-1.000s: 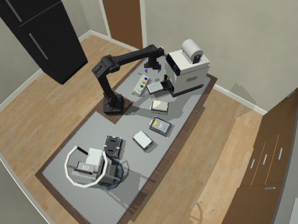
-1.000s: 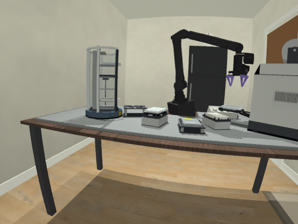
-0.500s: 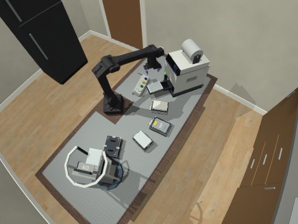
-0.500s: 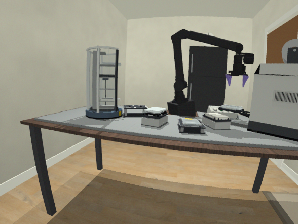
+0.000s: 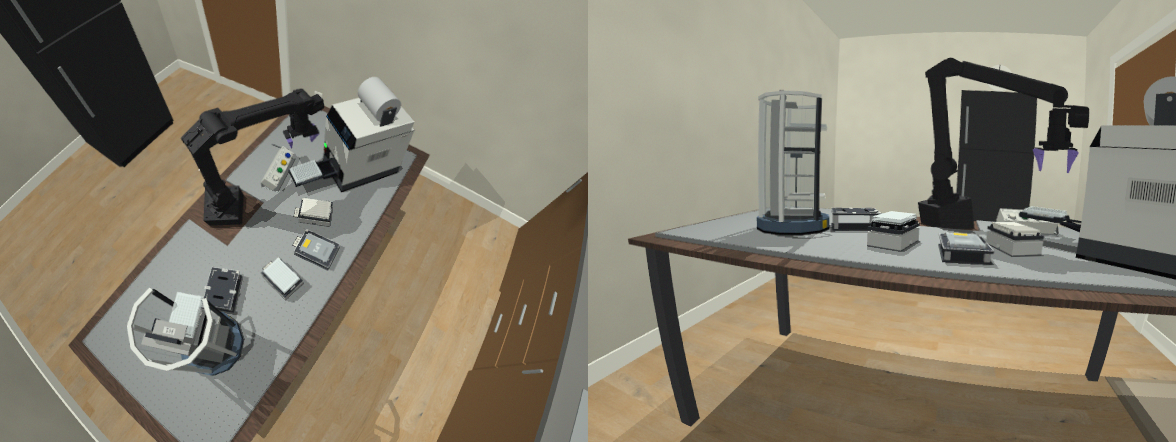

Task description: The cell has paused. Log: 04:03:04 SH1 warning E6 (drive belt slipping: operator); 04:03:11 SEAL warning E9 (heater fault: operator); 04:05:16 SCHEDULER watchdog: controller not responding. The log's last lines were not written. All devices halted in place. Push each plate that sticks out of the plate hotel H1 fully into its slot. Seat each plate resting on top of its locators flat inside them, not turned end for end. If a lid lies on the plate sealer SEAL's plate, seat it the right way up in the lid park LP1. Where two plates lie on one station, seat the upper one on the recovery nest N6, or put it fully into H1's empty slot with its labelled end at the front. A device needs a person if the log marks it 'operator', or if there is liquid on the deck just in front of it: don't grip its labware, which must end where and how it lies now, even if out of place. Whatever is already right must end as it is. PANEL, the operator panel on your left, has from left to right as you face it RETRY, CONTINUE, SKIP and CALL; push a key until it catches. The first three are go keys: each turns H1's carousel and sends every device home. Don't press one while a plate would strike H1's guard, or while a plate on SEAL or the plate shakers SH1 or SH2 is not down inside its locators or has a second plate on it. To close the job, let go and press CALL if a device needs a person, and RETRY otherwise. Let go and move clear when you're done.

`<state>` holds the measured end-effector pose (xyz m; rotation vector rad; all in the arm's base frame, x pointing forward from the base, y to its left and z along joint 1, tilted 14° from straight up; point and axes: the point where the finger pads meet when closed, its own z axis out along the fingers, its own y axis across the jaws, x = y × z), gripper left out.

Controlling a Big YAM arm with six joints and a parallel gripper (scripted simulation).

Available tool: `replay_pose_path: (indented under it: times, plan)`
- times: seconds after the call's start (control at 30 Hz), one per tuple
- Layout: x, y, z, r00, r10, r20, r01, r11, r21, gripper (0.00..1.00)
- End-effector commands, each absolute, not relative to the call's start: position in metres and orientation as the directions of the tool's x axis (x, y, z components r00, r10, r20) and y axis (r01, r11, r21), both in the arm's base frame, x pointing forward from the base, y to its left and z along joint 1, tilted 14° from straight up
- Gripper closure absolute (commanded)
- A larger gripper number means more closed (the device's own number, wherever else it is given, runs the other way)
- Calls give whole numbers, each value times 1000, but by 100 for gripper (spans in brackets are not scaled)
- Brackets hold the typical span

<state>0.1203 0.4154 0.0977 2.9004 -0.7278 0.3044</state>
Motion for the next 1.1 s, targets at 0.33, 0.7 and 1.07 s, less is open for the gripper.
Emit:
replay_pose_path:
  times: [0.33,0.7,1.07]
  plan:
    - [130,412,63,867,-444,225,-471,-878,84,0]
    - [131,420,58,866,-451,217,-471,-880,50,0]
    - [131,420,58,866,-451,217,-471,-880,50,0]
